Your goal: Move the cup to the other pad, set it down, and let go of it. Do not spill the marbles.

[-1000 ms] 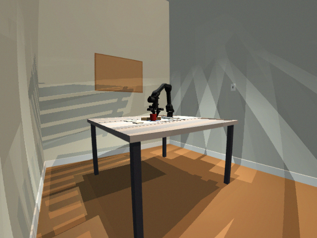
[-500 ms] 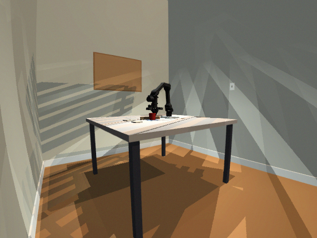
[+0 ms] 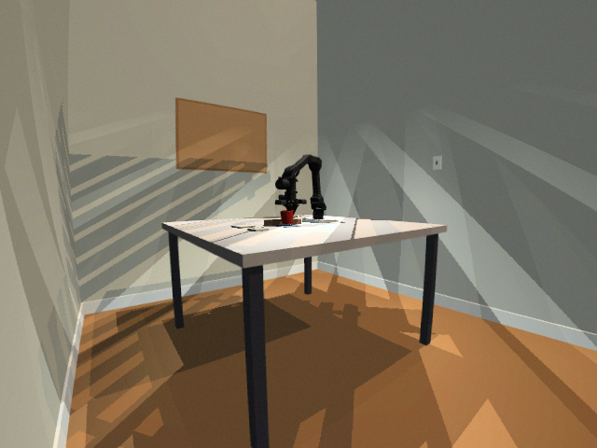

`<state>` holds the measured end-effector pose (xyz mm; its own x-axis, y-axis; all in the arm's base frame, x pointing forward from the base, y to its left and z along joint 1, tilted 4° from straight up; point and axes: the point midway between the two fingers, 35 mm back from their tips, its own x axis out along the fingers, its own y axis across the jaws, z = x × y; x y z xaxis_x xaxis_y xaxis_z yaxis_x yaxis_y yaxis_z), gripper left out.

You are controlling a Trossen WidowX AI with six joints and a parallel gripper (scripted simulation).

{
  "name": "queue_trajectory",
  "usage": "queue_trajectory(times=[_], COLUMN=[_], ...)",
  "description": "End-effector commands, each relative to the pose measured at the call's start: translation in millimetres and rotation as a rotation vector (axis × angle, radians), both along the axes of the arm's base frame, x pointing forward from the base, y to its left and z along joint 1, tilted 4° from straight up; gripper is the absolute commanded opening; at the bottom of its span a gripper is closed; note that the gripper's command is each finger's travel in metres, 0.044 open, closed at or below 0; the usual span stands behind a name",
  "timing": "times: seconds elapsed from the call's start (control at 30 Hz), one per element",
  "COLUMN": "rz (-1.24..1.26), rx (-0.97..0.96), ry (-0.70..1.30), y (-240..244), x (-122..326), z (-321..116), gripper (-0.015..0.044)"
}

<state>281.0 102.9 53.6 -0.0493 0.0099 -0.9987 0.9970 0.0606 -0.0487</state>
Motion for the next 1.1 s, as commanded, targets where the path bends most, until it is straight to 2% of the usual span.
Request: queue_trajectory(times=[0.0, 0.27, 1.07], rz=[0.001, -0.001, -0.006], rx=[0.007, 0.009, 0.003], ry=[-0.011, -0.008, -0.007], y=[0.4, -1.6, -3.9], x=[2.2, 2.4, 3.0], z=[18.4, 42.6, 41.3], gripper=[0.0000, 0.0000, 0.0000])
